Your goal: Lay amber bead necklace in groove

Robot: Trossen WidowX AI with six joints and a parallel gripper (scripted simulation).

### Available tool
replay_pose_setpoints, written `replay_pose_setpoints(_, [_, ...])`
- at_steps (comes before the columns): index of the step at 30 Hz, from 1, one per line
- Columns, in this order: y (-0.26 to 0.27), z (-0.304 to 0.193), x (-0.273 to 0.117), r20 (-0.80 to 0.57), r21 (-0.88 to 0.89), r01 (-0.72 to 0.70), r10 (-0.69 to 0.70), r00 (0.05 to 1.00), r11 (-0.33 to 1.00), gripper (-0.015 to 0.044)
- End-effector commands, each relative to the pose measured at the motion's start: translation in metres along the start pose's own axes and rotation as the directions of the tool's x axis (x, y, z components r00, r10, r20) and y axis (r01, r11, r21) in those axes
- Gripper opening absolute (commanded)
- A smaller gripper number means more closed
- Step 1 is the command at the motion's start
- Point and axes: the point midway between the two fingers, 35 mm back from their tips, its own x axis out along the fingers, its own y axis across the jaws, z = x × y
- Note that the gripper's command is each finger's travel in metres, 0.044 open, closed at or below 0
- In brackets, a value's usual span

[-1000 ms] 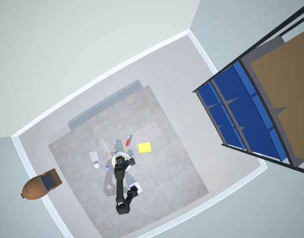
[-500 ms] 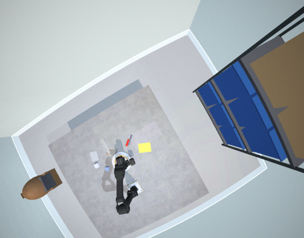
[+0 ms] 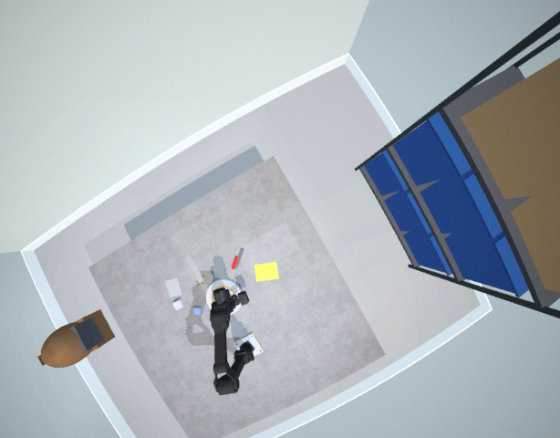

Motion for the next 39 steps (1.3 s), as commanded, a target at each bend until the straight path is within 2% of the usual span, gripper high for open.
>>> replay_pose_setpoints(1, [-0.0012, 0.0008, -0.0024, 0.005, -0.003, 0.005, -0.005, 1.000, 1.000, 0.0000])
replay_pose_setpoints(17, [-0.0080, 0.0010, 0.0058, 0.004, -0.003, 0.006, -0.006, 1.000, 1.000, 0.0000])
replay_pose_setpoints(33, [-0.0078, 0.0010, -0.0020, 0.005, -0.003, 0.006, -0.006, 1.000, 1.000, 0.0420])
replay_pose_setpoints(34, [-0.0070, 0.0002, 0.0021, 0.001, -0.001, 0.001, -0.001, 1.000, 1.000, 0.0440])
replay_pose_setpoints(39, [-0.0069, 0.0001, -0.0024, 0.004, -0.003, 0.006, -0.006, 1.000, 1.000, 0.0440])
